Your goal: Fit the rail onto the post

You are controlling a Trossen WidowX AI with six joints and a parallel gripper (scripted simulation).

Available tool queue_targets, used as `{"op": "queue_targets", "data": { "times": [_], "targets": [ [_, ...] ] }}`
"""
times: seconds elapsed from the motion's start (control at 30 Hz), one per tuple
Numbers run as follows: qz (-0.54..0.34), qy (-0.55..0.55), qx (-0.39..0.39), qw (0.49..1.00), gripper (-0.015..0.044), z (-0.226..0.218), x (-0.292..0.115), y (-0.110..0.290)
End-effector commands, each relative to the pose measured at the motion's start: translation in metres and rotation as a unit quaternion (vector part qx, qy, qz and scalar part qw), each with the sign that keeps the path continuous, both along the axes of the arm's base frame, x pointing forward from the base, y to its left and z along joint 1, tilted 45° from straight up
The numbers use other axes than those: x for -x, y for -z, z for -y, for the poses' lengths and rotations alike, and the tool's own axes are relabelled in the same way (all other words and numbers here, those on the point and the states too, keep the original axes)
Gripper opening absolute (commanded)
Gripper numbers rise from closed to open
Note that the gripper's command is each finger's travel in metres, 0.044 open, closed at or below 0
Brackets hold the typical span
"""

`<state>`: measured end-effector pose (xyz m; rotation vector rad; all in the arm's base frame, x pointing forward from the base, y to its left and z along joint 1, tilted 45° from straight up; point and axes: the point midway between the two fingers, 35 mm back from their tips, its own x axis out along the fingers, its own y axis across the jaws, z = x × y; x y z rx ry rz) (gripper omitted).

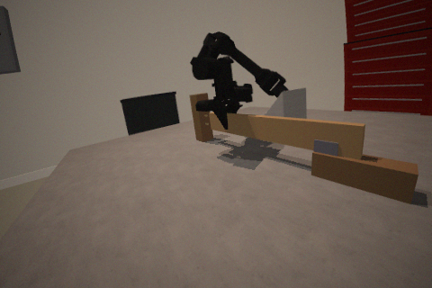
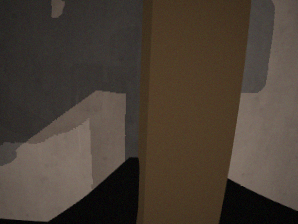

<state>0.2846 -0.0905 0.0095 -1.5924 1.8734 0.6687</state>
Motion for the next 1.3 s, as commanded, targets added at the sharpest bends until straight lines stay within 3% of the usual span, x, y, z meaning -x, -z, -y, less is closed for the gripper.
{"op": "queue_targets", "data": {
  "times": [0.0,1.27],
  "targets": [
    [0.000,-0.001,0.000,1.000,0.0000,0.0005,0.0001,-0.0023],
    [0.000,-0.001,0.000,1.000,0.0000,0.0093,0.0015,-0.0101]
  ]
}}
